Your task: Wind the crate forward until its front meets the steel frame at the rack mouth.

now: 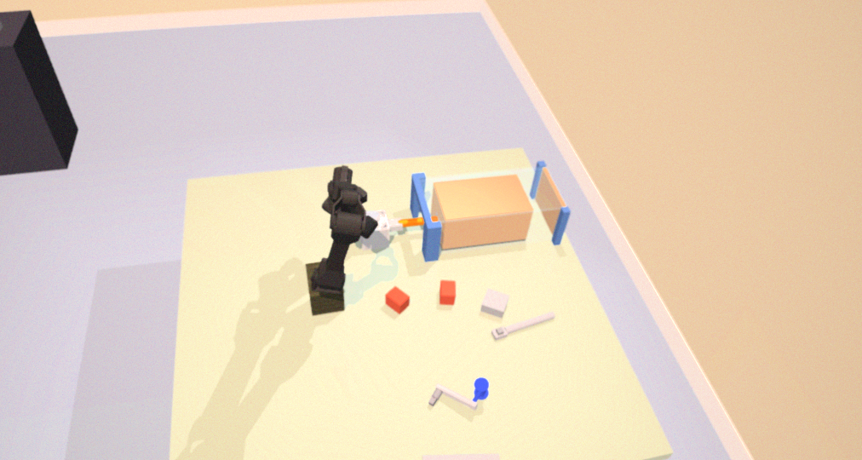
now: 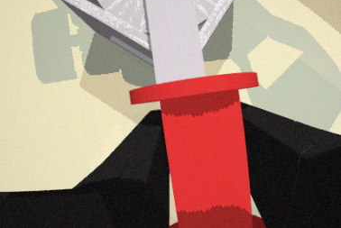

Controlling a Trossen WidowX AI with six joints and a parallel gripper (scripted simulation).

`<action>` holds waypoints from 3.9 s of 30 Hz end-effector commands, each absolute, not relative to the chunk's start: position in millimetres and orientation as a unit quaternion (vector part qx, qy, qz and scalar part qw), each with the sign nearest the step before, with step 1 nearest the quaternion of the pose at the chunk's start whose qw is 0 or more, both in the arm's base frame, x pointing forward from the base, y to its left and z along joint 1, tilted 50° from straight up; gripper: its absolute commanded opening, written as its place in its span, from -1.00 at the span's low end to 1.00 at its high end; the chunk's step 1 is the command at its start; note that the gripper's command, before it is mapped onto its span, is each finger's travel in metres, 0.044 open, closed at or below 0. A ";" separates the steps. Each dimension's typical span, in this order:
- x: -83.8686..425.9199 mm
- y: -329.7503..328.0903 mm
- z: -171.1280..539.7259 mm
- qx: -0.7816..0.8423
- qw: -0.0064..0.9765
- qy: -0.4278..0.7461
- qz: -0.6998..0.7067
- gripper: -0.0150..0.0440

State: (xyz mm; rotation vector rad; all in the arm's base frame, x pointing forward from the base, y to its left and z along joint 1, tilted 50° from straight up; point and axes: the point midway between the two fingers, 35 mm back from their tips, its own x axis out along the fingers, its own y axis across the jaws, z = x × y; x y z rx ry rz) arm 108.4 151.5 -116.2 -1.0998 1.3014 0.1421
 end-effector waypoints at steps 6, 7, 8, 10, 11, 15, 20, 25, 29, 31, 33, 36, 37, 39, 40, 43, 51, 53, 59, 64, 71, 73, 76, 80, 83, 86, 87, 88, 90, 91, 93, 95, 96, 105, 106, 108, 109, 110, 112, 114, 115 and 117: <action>123.9 138.6 -106.1 -0.497 0.659 0.563 0.046 -0.49; 124.6 138.3 -105.7 -0.497 0.659 0.563 0.046 -0.49; 125.7 137.8 -105.2 -0.497 0.659 0.563 0.046 -0.49; 127.4 137.1 -104.3 -0.497 0.659 0.563 0.046 -0.49; 128.1 136.8 -103.9 -0.497 0.659 0.563 0.046 -0.49; 131.6 135.4 -102.2 -0.497 0.659 0.563 0.046 -0.49; 136.4 133.7 -100.1 -0.497 0.659 0.563 0.046 -0.49; 140.9 132.4 -98.4 -0.497 0.659 0.563 0.046 -0.49; 144.7 131.3 -97.0 -0.497 0.659 0.563 0.045 -0.49; 146.6 130.9 -96.4 -0.497 0.659 0.563 0.045 -0.49; 148.6 130.4 -95.8 -0.497 0.659 0.563 0.045 -0.49; 151.7 129.7 -94.9 -0.497 0.659 0.563 0.045 -0.49; 152.5 129.6 -94.7 -0.497 0.659 0.563 0.045 -0.49; 154.5 129.2 -94.2 -0.498 0.659 0.563 0.045 -0.49; 155.7 129.0 -93.9 -0.498 0.659 0.563 0.045 -0.49; 158.5 128.5 -93.2 -0.498 0.659 0.563 0.045 -0.49; 166.6 127.5 -91.7 -0.498 0.659 0.562 0.045 -0.49; 168.7 127.3 -91.4 -0.498 0.659 0.562 0.045 -0.49; 174.9 126.9 -90.6 -0.498 0.659 0.562 0.044 -0.49; 180.3 126.8 -90.2 -0.498 0.659 0.562 0.044 -0.49; 187.3 126.9 -90.0 -0.498 0.659 0.562 0.044 -0.49; 189.4 127.0 -90.0 -0.498 0.659 0.562 0.044 -0.49; 192.7 127.2 -90.1 -0.498 0.659 0.562 0.044 -0.49; 196.8 127.6 -90.3 -0.498 0.659 0.562 0.044 -0.49; 199.6 127.9 -90.5 -0.498 0.659 0.562 0.044 -0.49; 202.9 128.3 -90.8 -0.498 0.659 0.562 0.044 -0.49; 203.7 128.4 -90.9 -0.498 0.659 0.562 0.044 -0.49; 204.9 128.6 -91.0 -0.498 0.659 0.562 0.044 -0.49; 206.9 128.9 -91.3 -0.498 0.659 0.562 0.044 -0.49; 207.8 129.1 -91.4 -0.498 0.659 0.562 0.044 -0.49; 209.8 129.4 -91.7 -0.498 0.659 0.561 0.044 -0.49; 211.7 129.8 -92.0 -0.498 0.659 0.561 0.044 -0.49; 212.9 130.1 -92.2 -0.498 0.659 0.561 0.044 -0.49; 221.5 132.2 -94.2 -0.498 0.660 0.561 0.044 -0.49; 222.7 132.5 -94.5 -0.498 0.660 0.561 0.044 -0.49; 224.6 133.1 -95.0 -0.498 0.660 0.561 0.044 -0.49; 225.3 133.3 -95.2 -0.498 0.660 0.561 0.044 -0.49; 226.5 133.7 -95.6 -0.498 0.660 0.561 0.043 -0.49; 228.3 134.3 -96.1 -0.498 0.660 0.561 0.043 -0.49; 230.2 134.9 -96.8 -0.498 0.660 0.561 0.043 -0.49; 230.9 135.2 -97.0 -0.498 0.660 0.561 0.043 -0.49; 232.7 135.9 -97.7 -0.498 0.660 0.561 0.043 -0.49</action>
